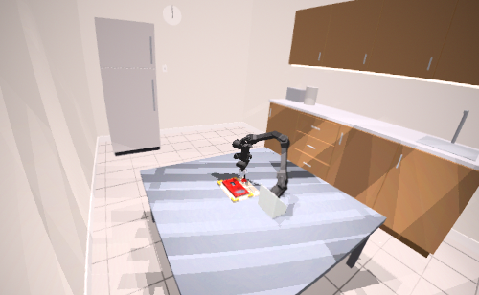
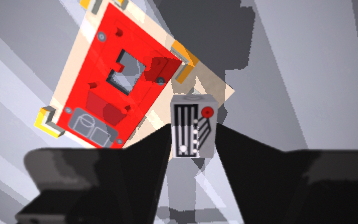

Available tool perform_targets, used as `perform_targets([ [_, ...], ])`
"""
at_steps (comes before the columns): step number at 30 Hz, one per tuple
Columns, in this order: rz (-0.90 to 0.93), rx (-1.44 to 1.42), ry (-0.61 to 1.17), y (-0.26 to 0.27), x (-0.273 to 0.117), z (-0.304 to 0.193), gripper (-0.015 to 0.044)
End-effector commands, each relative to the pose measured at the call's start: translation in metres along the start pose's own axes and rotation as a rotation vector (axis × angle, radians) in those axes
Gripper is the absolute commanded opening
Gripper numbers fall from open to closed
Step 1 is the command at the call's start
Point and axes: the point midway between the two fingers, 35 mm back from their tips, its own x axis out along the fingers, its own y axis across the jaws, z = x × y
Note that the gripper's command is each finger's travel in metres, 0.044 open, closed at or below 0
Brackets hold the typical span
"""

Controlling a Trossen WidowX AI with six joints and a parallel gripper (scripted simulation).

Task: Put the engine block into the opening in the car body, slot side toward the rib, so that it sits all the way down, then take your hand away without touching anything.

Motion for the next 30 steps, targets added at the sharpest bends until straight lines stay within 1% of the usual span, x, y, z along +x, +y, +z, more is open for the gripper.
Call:
perform_targets([
  [1, 0.006, 0.068, 0.003, 0.012, 0.005, 0.006, 0.0000],
  [30, -0.001, 0.665, 0.008, 0.089, 0.038, 0.042, 0.0000],
])
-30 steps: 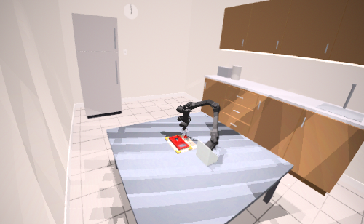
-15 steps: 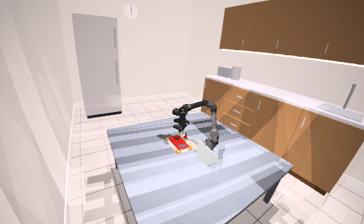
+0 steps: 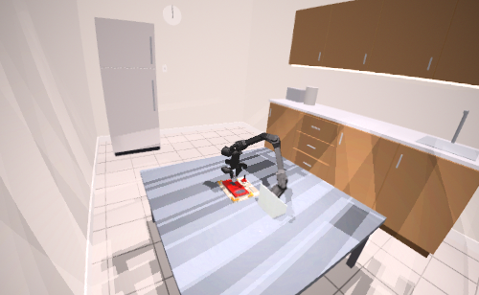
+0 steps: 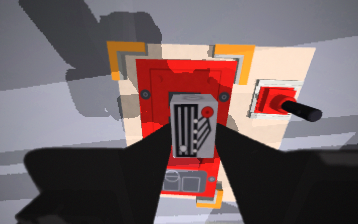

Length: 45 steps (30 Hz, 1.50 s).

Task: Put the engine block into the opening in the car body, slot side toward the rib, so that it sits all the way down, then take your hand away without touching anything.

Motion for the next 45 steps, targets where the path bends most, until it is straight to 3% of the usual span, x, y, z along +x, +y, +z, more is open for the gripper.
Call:
perform_targets([
  [1, 0.001, 0.045, 0.006, 0.0075, 0.0041, -0.0038, 0.0000],
  [2, 0.001, 0.046, 0.006, 0.0077, 0.0041, -0.0038, 0.0000],
  [8, 0.001, 0.076, 0.006, 0.0076, 0.0039, -0.0037, 0.0157],
  [45, 0.001, 0.064, 0.006, 0.0074, 0.0042, -0.0045, 0.0159],
])
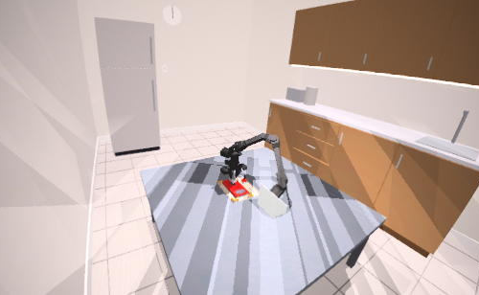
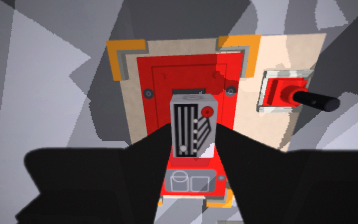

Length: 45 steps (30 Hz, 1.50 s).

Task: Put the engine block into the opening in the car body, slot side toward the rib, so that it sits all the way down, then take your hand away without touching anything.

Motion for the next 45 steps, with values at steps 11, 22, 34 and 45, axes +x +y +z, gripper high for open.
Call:
perform_targets([
  [11, 0.004, -0.007, 0.001, 0.0013, 0.0001, -0.0009, 0.0159],
  [22, 0.004, -0.036, 0.001, 0.0016, 0.0018, -0.0013, 0.0159],
  [34, 0.004, -0.004, 0.001, 0.0016, 0.0045, -0.0014, 0.0159],
  [45, 0.004, -0.018, 0.001, 0.0016, 0.0070, -0.0014, 0.0159],
])
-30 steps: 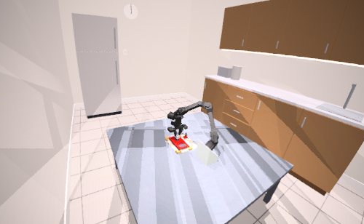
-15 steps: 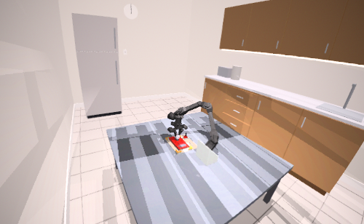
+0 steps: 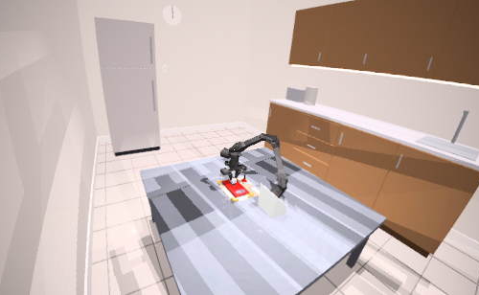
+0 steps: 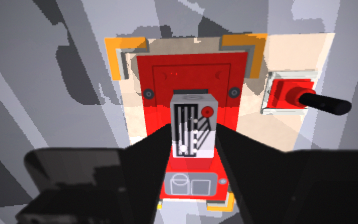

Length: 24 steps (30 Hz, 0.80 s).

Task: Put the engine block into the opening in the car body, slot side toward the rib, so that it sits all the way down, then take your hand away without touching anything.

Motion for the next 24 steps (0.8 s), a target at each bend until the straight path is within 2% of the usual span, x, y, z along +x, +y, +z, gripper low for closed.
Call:
perform_targets([
  [1, 0.000, -0.009, 0.002, 0.0005, 0.0017, -0.0011, 0.0159],
  [24, 0.000, -0.007, 0.002, 0.0004, 0.0071, -0.0010, 0.0159],
])
